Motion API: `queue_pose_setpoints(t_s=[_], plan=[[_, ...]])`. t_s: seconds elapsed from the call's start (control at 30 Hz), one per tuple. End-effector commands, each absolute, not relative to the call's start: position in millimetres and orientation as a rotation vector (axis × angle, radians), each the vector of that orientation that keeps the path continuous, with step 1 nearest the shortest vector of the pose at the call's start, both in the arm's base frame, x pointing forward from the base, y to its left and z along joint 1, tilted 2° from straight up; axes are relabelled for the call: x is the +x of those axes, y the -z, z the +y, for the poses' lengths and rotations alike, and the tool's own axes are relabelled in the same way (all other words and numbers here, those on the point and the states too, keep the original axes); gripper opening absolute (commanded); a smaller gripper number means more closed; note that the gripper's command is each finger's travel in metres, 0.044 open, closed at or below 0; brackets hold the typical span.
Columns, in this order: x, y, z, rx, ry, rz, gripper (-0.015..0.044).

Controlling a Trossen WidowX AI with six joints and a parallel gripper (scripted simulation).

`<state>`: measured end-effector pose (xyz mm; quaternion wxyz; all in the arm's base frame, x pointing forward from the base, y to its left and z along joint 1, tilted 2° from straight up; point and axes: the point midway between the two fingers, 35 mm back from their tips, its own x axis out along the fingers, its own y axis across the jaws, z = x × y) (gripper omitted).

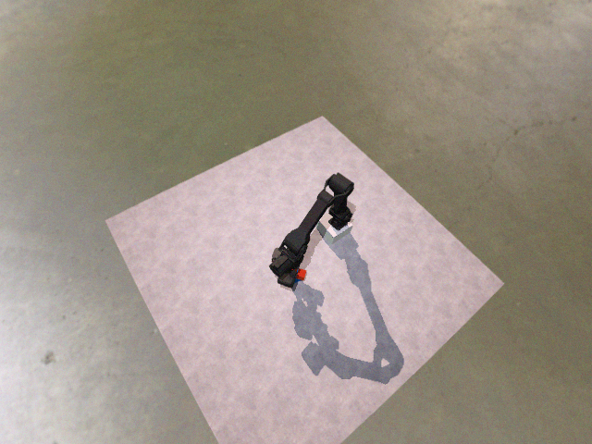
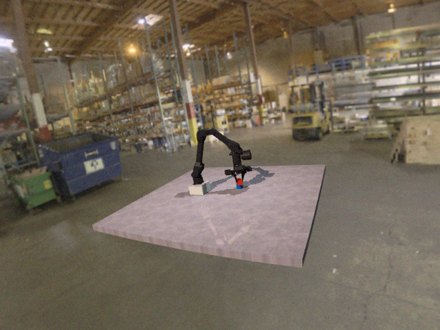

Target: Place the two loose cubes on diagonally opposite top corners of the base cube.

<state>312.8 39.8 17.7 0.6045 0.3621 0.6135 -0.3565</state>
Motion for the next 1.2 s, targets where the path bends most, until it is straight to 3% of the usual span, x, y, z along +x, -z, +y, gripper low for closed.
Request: queue_pose_setpoints(t_s=[0.0, 1.17], plan=[[312.6, -17.2, 40.6, 0.841, 0.821, 1.423, 0.0205], [313.5, -81.2, 38.6, 0.838, 0.825, 1.419, 0.0205]])
